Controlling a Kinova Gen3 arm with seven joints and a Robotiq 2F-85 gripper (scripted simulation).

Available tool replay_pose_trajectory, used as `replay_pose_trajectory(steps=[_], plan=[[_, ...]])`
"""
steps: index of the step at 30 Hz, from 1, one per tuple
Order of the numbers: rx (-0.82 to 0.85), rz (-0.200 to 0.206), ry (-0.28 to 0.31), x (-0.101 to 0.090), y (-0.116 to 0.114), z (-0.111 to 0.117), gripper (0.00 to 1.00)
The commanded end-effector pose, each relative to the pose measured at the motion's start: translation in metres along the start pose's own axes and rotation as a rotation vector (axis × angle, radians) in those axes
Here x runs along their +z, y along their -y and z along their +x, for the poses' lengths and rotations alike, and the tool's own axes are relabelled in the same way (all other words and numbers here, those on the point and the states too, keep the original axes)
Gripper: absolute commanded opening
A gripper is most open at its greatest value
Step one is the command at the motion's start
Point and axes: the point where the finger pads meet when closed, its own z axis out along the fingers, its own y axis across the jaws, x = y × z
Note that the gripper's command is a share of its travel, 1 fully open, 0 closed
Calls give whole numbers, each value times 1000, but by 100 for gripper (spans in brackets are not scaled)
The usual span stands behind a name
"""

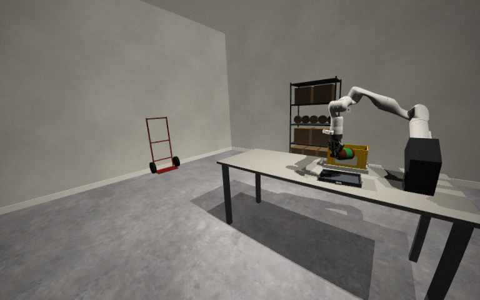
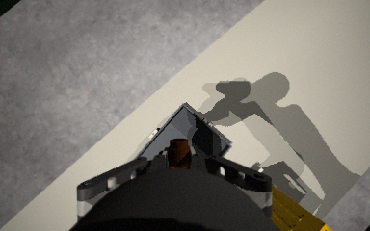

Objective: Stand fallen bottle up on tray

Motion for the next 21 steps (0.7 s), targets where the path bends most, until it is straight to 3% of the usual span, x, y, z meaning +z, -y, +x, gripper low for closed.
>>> replay_pose_trajectory(steps=[1,21], plan=[[1,-2,-6,-6,-1,2,0],[1,-2,-6,-20,-1,1,0]])
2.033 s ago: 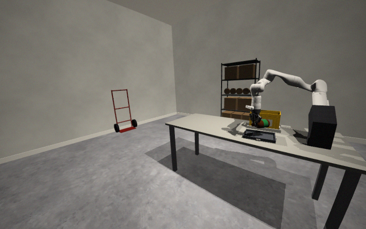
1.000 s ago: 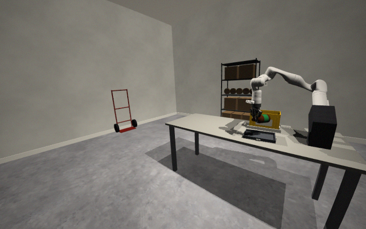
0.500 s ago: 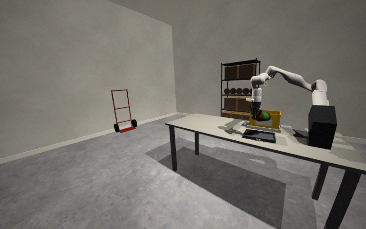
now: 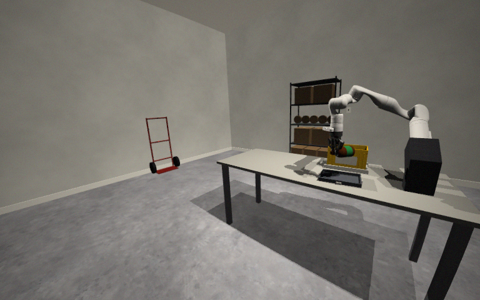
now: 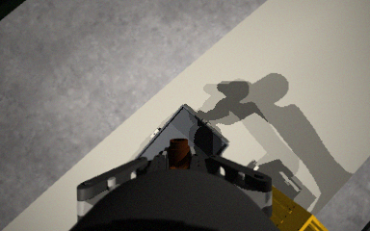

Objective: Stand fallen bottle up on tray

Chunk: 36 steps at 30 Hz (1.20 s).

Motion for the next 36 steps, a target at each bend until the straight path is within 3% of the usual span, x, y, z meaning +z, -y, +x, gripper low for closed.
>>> replay_pose_trajectory(steps=[1,36], plan=[[1,-1,-4,-4,0,1,0],[1,-1,-4,-8,0,1,0]])
